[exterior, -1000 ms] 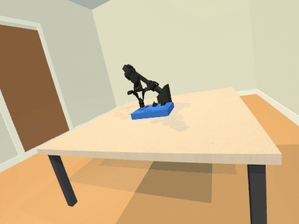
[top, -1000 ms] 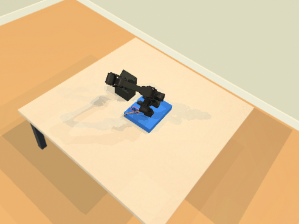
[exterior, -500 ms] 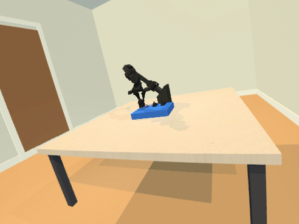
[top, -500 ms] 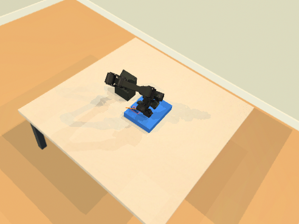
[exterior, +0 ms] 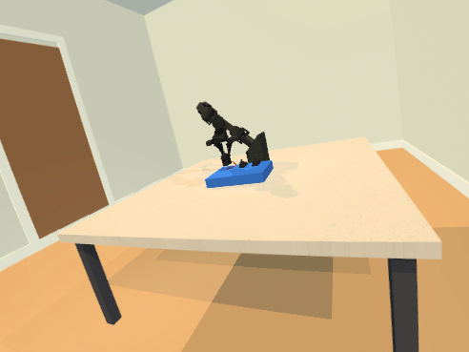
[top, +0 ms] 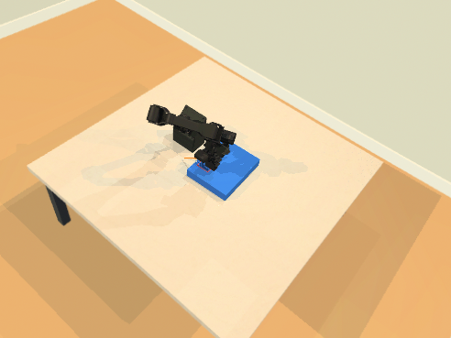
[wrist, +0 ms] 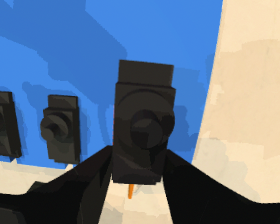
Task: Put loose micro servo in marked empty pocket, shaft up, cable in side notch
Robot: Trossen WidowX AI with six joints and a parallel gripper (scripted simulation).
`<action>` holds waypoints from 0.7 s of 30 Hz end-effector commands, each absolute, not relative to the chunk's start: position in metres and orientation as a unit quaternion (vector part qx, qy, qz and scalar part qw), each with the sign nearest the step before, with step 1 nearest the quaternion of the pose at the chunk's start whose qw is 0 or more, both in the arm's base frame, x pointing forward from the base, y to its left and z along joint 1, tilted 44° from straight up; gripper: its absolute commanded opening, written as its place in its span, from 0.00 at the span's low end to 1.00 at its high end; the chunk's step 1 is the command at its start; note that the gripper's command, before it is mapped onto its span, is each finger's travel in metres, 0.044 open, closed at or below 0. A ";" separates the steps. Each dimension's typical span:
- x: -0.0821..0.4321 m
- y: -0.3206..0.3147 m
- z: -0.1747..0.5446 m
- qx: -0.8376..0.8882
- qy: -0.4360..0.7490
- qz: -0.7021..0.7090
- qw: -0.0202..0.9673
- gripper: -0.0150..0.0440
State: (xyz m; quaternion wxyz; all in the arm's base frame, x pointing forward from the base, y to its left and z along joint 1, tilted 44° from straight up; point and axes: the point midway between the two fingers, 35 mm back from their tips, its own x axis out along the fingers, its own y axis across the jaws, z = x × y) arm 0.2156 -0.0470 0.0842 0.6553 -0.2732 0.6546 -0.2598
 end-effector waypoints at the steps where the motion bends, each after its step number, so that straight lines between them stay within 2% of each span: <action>1: 0.197 -0.046 0.084 -0.274 0.653 -0.257 0.658 0.25; 6: 0.177 -0.046 0.084 -0.274 0.654 -0.257 0.657 0.25; 21: 0.178 -0.058 0.071 -0.274 0.653 -0.257 0.657 0.25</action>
